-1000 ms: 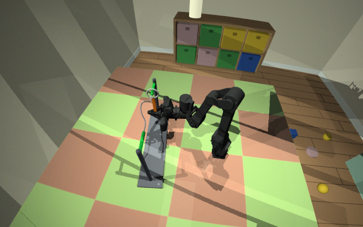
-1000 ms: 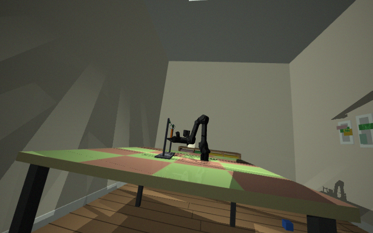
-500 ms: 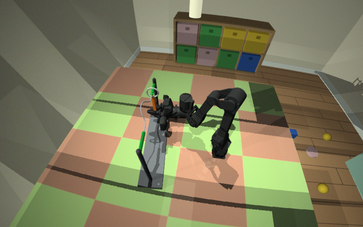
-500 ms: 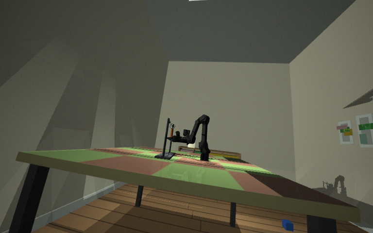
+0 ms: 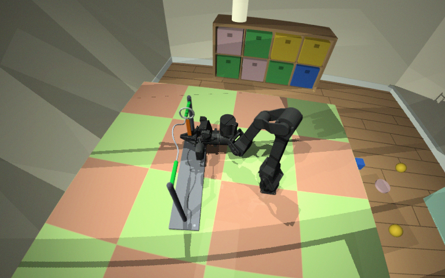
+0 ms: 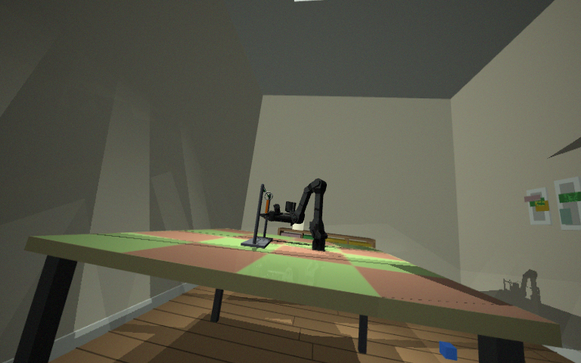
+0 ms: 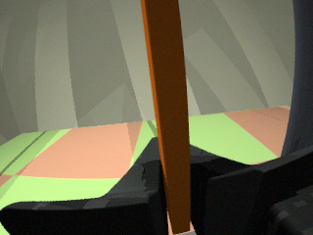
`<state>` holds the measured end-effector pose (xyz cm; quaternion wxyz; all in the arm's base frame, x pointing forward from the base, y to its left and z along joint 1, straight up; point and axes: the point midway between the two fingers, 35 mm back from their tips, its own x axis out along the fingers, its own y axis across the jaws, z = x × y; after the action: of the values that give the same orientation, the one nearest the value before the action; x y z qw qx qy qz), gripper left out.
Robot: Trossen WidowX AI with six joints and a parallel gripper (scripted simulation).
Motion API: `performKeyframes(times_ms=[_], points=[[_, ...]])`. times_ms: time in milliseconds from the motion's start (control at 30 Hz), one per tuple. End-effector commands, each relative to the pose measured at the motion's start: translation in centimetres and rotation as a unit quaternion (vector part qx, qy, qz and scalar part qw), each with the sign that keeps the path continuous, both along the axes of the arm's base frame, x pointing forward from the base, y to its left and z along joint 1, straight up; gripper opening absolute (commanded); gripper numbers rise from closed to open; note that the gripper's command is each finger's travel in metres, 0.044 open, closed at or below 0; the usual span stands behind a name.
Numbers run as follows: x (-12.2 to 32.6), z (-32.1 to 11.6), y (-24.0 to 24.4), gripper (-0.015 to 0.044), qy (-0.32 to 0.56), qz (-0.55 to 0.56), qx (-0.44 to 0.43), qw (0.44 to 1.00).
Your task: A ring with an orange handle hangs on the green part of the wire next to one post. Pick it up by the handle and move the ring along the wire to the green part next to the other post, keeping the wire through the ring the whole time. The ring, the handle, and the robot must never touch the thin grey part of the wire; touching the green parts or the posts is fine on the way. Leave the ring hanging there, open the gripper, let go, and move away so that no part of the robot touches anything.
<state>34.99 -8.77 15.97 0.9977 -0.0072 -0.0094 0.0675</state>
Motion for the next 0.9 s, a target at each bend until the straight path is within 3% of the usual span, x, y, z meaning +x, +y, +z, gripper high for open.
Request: performKeyframes(times_ms=[0, 867], points=[[-0.1, 0.0, 0.3, -0.015, 0.0, -0.002, 0.002, 1.0], [-0.4, 0.0, 3.2, -0.015, 0.003, -0.009, 0.018, 1.0]])
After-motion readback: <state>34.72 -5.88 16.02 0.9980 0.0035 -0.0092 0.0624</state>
